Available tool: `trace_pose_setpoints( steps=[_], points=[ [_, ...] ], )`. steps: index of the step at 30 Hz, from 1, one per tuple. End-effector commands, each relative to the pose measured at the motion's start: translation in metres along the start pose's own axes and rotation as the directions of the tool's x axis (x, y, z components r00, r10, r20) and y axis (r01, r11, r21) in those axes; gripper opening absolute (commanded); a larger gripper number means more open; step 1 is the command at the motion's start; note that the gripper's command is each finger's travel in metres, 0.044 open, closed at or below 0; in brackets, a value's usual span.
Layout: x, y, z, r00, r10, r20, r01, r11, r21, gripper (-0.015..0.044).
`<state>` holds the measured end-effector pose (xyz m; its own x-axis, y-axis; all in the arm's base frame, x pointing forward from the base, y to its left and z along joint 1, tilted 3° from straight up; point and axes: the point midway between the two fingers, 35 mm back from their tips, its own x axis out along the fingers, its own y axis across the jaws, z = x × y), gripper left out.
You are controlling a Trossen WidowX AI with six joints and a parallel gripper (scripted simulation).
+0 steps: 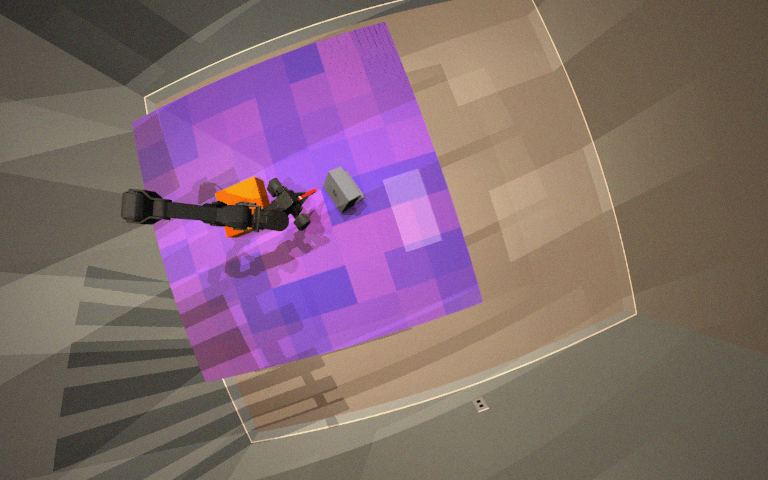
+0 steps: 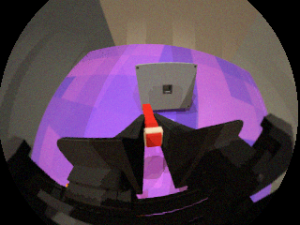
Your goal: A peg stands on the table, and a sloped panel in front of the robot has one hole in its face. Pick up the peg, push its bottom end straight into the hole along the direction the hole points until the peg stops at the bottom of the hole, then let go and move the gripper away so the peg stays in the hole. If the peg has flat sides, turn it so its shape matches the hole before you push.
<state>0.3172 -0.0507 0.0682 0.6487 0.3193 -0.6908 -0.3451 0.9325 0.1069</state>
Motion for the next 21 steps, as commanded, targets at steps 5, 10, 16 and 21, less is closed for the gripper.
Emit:
trace_pose_setpoints(
  steps=[5,10,16,21],
  points=[
    [-0.005,-0.005,-0.003,0.999,-0.012,0.038,0.012,1.0,-0.008,0.0],
    [-0.008,-0.009,-0.004,0.998,-0.023,0.063,0.024,1.0,-0.011,0.0],
    [-0.013,-0.014,-0.006,0.995,-0.037,0.092,0.039,0.999,-0.016,0.0],
    [-0.016,-0.018,-0.007,0.992,-0.049,0.115,0.052,0.998,-0.02,0.0]
  ],
)
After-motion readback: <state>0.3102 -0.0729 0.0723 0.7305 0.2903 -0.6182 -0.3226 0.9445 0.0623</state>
